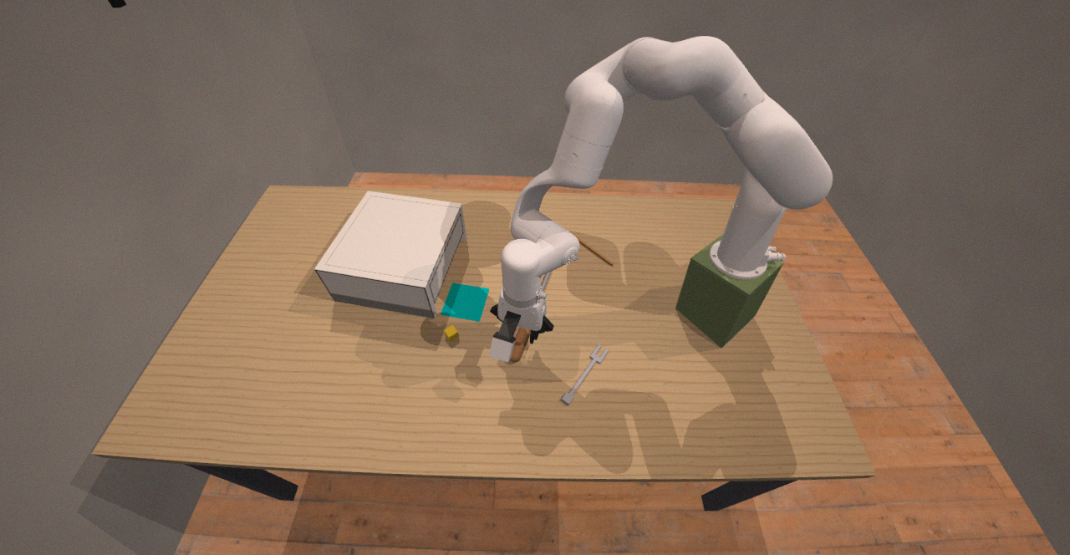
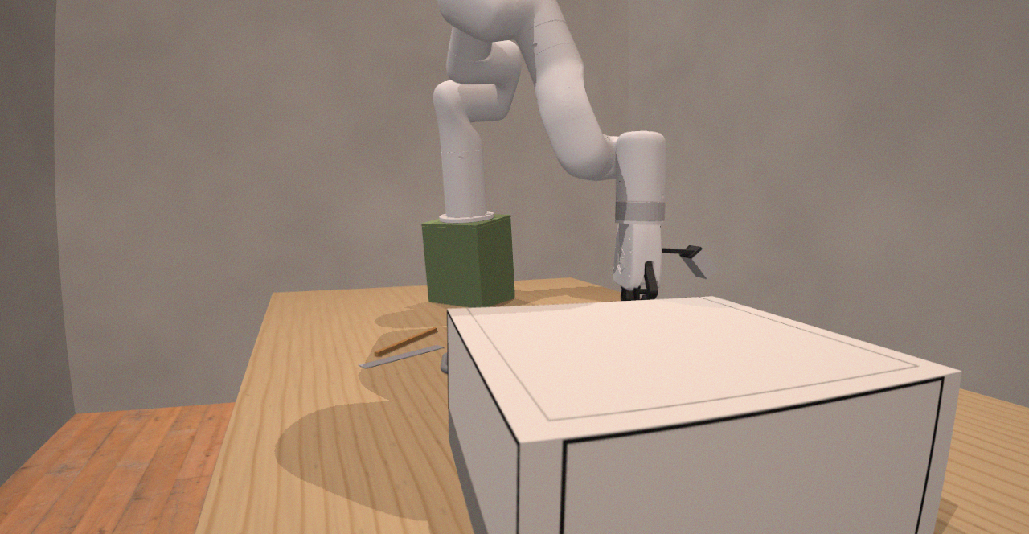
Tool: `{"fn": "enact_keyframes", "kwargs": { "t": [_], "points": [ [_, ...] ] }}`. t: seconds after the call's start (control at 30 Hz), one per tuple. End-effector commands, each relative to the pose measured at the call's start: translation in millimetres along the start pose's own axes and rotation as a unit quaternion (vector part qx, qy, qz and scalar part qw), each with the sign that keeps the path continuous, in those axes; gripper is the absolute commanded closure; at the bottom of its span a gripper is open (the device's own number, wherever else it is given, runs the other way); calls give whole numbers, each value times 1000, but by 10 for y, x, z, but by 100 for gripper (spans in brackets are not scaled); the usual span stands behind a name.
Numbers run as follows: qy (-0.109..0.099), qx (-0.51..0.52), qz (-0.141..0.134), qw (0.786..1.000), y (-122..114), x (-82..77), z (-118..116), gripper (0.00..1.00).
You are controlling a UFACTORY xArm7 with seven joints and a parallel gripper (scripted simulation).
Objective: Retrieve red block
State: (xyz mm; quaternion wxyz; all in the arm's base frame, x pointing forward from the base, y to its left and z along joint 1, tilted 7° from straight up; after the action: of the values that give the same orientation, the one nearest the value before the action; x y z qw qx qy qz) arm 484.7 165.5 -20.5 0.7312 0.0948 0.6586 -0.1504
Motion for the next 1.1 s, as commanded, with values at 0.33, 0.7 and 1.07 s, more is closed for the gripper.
{"fn": "enact_keyframes", "kwargs": {
  "t": [0.33,0.7,1.07],
  "points": [
    [-2,0,1,1000,12,137,10,42],
    [-2,0,1,1000,12,270,11,42],
    [-2,0,1,1000,12,333,11,42]
  ]
}}
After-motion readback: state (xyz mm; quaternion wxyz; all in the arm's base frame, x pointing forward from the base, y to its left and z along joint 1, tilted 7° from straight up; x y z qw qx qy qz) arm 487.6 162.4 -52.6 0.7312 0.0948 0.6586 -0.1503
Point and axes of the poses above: the point where the finger pads meet when closed, its own x axis out along the fingers, its own z axis across the jaws, y = z × x, the point moved 9 cm from there along -x, back along the fingers, and after that the axes turned 8 degrees about x, right-handed, at the moved point
